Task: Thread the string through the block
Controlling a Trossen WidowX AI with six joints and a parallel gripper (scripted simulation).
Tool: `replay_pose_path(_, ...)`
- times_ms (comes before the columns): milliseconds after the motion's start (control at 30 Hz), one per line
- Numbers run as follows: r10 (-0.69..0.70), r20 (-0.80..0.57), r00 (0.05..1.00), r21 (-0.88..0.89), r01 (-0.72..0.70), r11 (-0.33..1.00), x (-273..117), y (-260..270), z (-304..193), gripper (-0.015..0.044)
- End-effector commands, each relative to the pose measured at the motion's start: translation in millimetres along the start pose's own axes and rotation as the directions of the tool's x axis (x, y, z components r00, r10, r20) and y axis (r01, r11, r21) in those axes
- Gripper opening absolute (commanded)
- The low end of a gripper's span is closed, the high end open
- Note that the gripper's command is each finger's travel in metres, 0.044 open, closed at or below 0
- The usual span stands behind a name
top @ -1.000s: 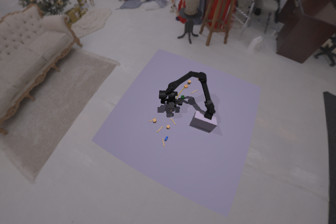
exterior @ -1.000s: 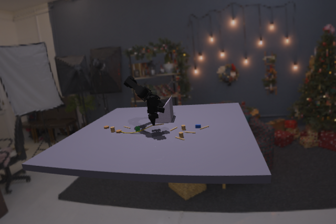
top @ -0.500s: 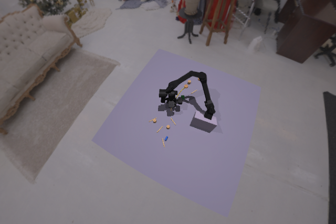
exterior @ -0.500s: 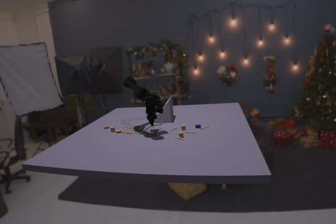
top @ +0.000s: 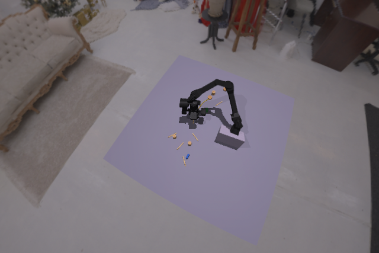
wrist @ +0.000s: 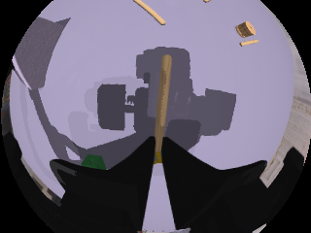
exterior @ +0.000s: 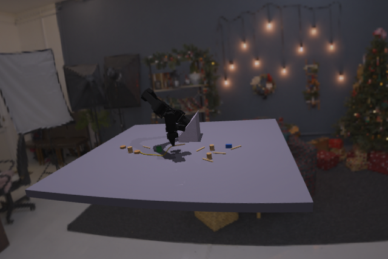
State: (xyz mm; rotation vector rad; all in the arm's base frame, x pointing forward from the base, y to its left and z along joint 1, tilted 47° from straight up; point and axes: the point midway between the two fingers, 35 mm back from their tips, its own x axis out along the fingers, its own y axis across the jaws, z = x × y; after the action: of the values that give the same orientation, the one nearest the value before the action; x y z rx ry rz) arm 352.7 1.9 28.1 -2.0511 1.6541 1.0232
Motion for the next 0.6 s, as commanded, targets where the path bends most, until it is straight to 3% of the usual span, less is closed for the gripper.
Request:
replay_pose_path(0,-0.005,0.005,1.000,0.000,0.005,1.000,-2,0,-6,0.0000)
replay_pose_path(567,-0.006,0.013,1.000,-0.008,0.007,1.000,-2,1,-25,0.0000)
